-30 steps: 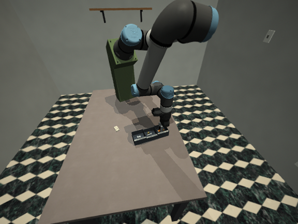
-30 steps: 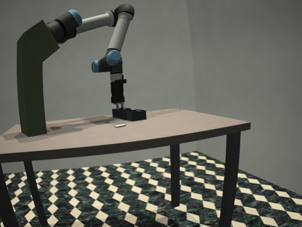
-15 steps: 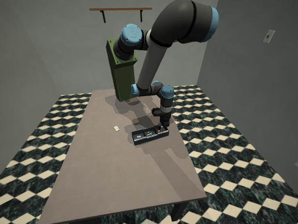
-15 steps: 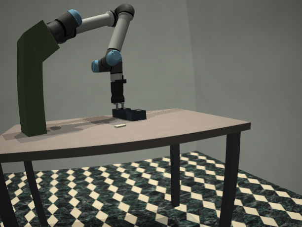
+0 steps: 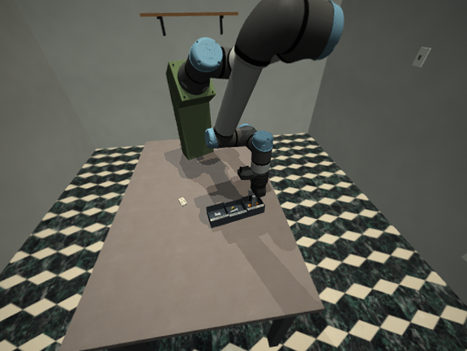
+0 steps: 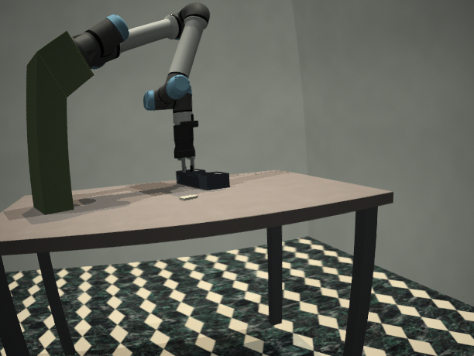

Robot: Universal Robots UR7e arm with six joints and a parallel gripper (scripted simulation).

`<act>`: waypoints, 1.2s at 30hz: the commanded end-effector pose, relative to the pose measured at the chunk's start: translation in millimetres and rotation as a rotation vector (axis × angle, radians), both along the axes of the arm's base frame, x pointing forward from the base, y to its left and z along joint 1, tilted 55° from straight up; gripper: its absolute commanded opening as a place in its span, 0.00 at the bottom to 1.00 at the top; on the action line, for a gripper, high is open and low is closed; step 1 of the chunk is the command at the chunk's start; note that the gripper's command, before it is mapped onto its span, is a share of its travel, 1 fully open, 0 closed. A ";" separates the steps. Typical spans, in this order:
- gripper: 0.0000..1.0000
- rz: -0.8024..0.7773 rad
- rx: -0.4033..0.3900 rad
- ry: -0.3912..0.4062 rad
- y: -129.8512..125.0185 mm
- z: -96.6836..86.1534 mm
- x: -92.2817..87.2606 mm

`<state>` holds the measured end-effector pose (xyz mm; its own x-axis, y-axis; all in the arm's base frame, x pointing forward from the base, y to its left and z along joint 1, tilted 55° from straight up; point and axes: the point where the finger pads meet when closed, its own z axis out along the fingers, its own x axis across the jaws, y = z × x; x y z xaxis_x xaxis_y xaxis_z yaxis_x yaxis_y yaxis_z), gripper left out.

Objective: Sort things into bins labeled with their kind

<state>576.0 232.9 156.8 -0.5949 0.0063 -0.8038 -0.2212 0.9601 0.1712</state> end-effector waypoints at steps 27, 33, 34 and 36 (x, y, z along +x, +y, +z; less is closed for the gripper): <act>0.60 0.000 0.000 -0.001 -10.6 22.3 -29.7; 1.00 0.000 0.000 -0.001 -17.3 35.9 -48.3; 1.00 0.000 0.000 -0.001 -18.4 38.2 -51.3; 1.00 0.000 0.000 -0.001 -20.7 42.8 -57.5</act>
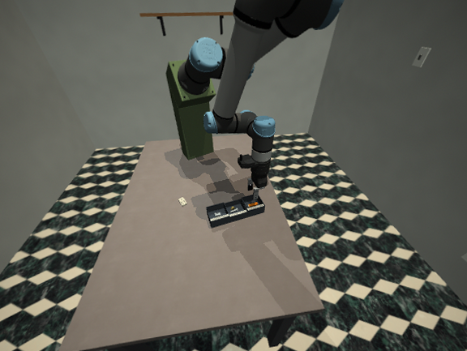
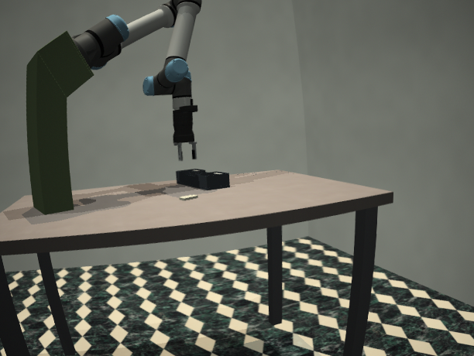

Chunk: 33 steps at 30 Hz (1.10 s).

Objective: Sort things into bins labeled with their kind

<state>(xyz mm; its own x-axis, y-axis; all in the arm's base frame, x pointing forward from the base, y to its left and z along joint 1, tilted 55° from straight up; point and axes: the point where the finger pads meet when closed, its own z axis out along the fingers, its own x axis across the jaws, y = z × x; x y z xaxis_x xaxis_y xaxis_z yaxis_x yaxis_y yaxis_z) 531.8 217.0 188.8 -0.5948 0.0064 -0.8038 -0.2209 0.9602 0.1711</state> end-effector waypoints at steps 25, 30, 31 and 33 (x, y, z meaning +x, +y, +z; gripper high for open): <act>1.00 0.001 0.000 -0.001 -28.3 58.5 -78.2; 1.00 0.001 0.000 -0.001 -32.2 66.5 -89.1; 1.00 0.001 0.000 -0.001 -32.2 66.6 -89.1; 1.00 0.001 0.000 -0.001 -32.2 66.6 -89.1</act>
